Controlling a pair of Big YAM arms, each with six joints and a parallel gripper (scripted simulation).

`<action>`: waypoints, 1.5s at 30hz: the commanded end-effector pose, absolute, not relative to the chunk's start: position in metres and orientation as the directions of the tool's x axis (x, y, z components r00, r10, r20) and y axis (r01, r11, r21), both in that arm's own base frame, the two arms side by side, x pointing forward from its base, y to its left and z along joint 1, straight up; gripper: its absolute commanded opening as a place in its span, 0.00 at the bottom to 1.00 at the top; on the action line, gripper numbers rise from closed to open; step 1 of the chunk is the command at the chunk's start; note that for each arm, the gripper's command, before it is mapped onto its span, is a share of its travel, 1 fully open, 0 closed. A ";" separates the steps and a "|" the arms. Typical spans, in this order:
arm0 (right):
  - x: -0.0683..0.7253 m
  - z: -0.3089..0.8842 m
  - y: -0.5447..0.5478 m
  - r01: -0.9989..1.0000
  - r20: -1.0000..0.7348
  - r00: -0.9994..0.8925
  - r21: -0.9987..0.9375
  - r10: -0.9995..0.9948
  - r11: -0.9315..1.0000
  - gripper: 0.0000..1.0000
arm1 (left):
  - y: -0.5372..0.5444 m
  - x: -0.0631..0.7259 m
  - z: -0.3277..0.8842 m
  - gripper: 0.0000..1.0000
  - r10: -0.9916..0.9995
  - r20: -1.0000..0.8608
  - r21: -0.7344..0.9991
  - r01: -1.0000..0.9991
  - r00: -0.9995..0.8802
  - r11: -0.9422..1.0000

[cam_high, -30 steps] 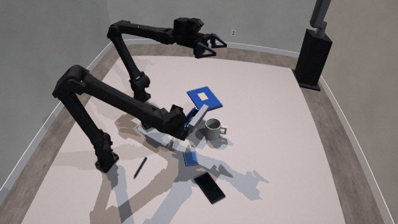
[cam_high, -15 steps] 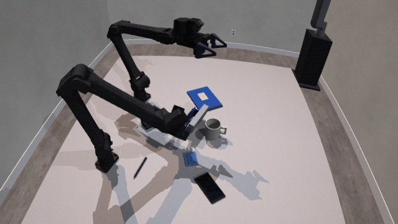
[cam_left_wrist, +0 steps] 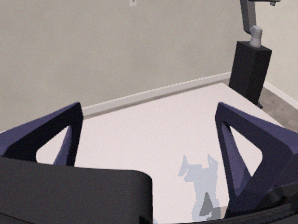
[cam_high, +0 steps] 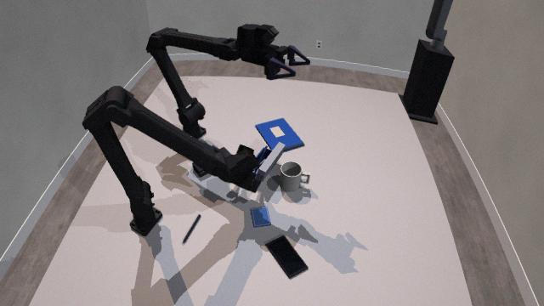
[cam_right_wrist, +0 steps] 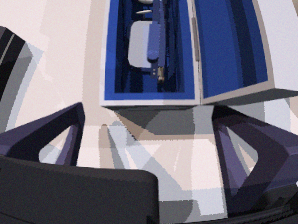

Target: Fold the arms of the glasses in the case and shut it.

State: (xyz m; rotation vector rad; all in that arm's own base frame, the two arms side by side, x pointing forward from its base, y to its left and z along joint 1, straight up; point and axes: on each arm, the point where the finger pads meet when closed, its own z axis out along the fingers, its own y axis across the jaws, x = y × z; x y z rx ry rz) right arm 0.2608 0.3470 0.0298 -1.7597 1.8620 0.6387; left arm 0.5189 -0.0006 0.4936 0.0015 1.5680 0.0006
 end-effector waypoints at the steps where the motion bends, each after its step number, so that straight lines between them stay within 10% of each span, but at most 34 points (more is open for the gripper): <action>1: 0.274 0.033 0.368 -0.998 -0.662 -0.028 -0.020 -0.749 0.056 0.96 | 0.004 0.525 0.512 1.00 -0.009 -1.000 -0.009 -0.009 0.023 1.000; 17: 0.267 0.013 0.372 -0.999 -0.651 -0.036 -0.005 -0.758 0.052 0.96 | 0.004 0.525 0.512 1.00 -0.009 -1.000 -0.009 -0.009 0.023 1.000; 18: 0.266 0.012 0.371 -0.999 -0.648 -0.038 -0.002 -0.761 0.052 0.57 | 0.004 0.525 0.512 1.00 -0.009 -1.000 -0.009 -0.009 0.023 1.000; 45: 0.271 0.030 0.366 -0.997 -0.661 -0.045 -0.013 -0.749 0.071 0.57 | 0.004 0.525 0.512 1.00 -0.009 -1.000 -0.009 -0.009 0.023 1.000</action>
